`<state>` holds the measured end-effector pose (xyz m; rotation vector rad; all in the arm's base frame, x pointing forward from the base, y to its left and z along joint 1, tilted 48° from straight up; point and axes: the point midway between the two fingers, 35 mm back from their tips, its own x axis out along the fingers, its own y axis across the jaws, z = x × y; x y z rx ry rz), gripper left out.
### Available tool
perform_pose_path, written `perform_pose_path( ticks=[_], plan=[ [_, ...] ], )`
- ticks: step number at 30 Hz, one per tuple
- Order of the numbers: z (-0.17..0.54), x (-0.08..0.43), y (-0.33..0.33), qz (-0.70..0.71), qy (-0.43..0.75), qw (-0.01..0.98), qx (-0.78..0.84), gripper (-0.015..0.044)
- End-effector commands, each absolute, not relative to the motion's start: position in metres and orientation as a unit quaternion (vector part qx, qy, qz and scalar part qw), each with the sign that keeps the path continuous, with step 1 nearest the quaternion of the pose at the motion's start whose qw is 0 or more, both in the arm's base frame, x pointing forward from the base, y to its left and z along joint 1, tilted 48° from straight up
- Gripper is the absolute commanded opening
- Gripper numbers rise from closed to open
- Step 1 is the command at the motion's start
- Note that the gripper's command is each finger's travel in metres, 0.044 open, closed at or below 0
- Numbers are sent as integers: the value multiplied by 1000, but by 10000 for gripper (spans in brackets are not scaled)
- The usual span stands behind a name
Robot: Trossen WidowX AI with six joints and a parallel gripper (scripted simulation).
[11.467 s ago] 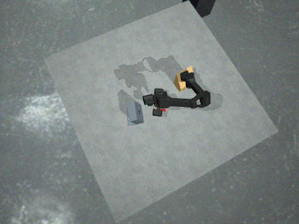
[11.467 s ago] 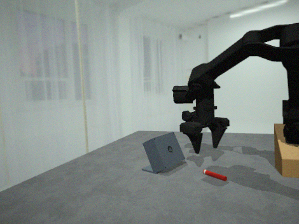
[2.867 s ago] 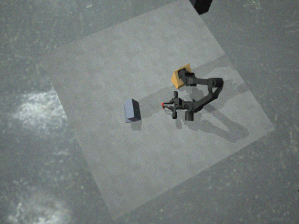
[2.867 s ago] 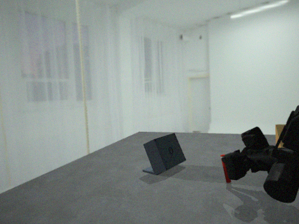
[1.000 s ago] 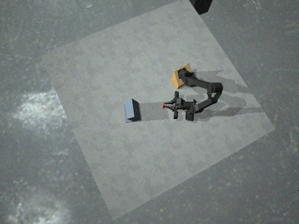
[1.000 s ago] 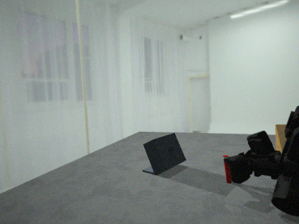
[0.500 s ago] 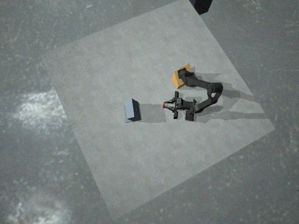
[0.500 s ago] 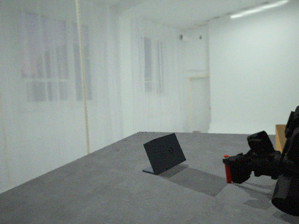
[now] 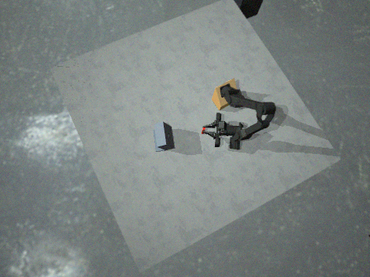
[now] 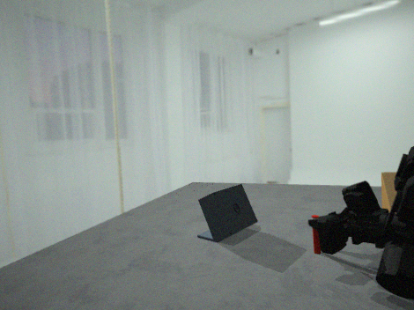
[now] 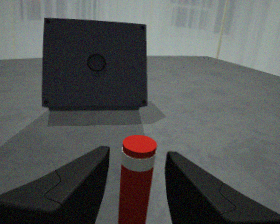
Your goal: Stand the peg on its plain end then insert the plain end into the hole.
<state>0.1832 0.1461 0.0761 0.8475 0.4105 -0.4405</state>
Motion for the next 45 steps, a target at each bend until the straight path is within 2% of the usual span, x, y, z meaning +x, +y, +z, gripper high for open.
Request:
perform_pose_path(
  ticks=[1, 13, 25, 34, 45],
  plan=[
    [76, 183, 146, -211, 196, 868, 405, 130],
    [76, 183, 146, -211, 196, 868, 405, 130],
    [76, 183, 146, -211, 196, 868, 405, 440],
    [88, 190, 136, -218, 207, 862, 409, 440],
    [158, 204, 63, -217, 214, 857, 415, 440]
  ],
)
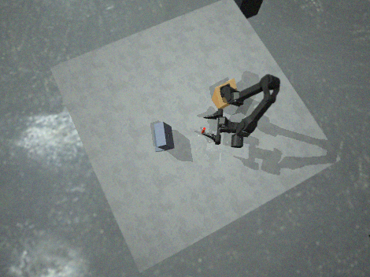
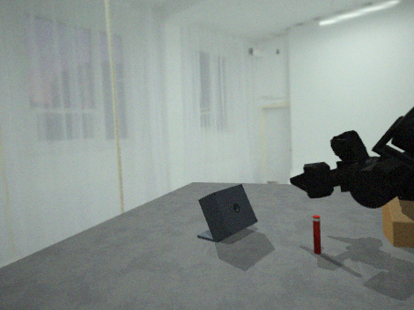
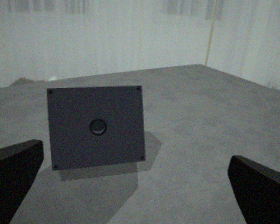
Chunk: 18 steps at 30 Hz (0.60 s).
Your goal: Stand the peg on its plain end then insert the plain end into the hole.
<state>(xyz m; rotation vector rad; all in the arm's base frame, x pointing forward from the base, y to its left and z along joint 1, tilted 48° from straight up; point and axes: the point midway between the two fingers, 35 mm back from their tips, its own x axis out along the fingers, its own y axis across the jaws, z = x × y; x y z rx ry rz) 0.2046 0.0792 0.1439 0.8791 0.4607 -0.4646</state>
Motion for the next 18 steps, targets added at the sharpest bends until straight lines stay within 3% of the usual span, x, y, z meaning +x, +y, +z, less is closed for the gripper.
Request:
perform_pose_path(
  ticks=[1, 8, 18],
  plan=[
    [164, 202, 54, -215, 211, 859, 413, 440],
    [183, 195, 27, -210, 195, 870, 402, 440],
    [155, 196, 35, -211, 328, 863, 320, 440]
  ],
)
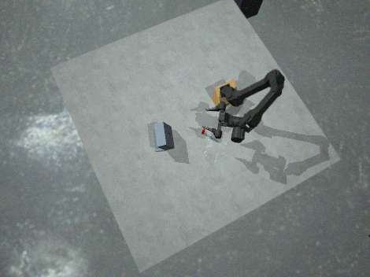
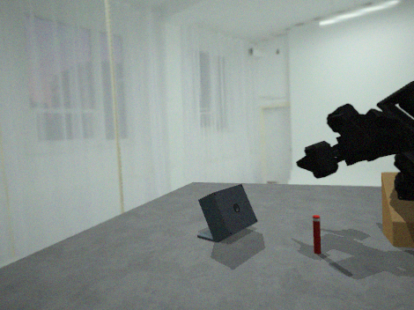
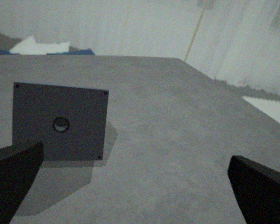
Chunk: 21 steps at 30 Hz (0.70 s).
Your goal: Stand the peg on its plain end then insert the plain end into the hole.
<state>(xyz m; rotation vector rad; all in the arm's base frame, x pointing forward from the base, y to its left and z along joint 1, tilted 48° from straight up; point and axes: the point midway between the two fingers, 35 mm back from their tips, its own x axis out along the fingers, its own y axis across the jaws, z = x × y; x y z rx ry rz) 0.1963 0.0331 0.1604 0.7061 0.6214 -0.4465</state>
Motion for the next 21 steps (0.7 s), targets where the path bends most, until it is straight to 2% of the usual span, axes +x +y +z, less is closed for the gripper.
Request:
perform_pose_path(
  ticks=[1, 21],
  plan=[
    [152, 196, 36, -210, 343, 860, 313, 440],
    [108, 190, 52, -139, 605, 743, 250, 440]
  ],
)
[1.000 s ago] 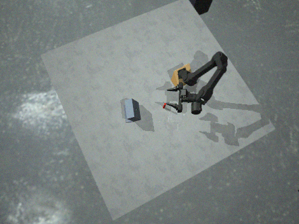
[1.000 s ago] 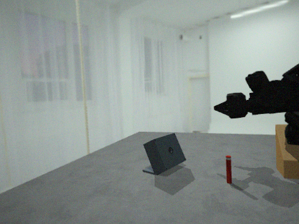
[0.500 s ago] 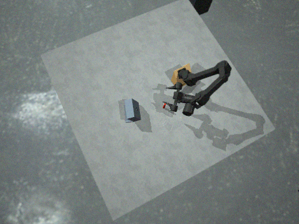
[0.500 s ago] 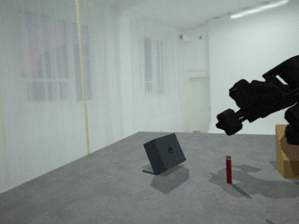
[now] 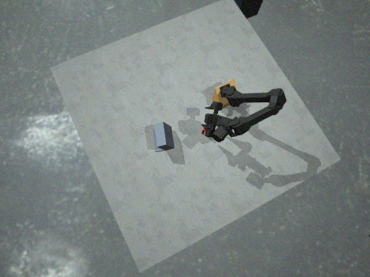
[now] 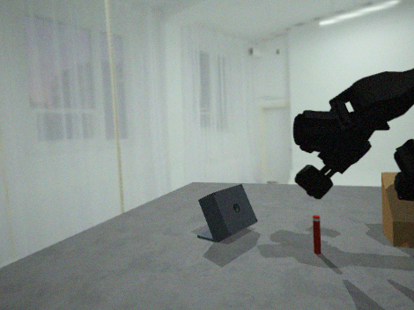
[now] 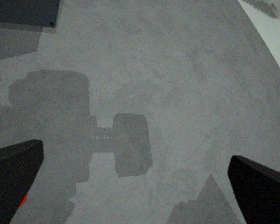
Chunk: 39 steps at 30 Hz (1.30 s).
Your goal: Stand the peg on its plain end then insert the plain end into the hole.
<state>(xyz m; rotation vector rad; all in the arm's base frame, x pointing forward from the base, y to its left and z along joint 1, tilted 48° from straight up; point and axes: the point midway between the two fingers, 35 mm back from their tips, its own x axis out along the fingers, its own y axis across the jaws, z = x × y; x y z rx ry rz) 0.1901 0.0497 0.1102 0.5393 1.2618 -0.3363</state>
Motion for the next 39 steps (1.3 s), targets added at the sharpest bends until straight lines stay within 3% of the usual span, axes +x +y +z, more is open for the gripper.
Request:
perform_pose_path(
  ticks=[1, 13, 24, 39],
  plan=[
    [107, 189, 54, -132, 617, 734, 251, 440],
    [104, 189, 70, -24, 716, 624, 313, 440],
    [117, 208, 77, 88, 727, 534, 423, 440],
    [110, 211, 87, 88, 723, 515, 452, 440]
  ],
)
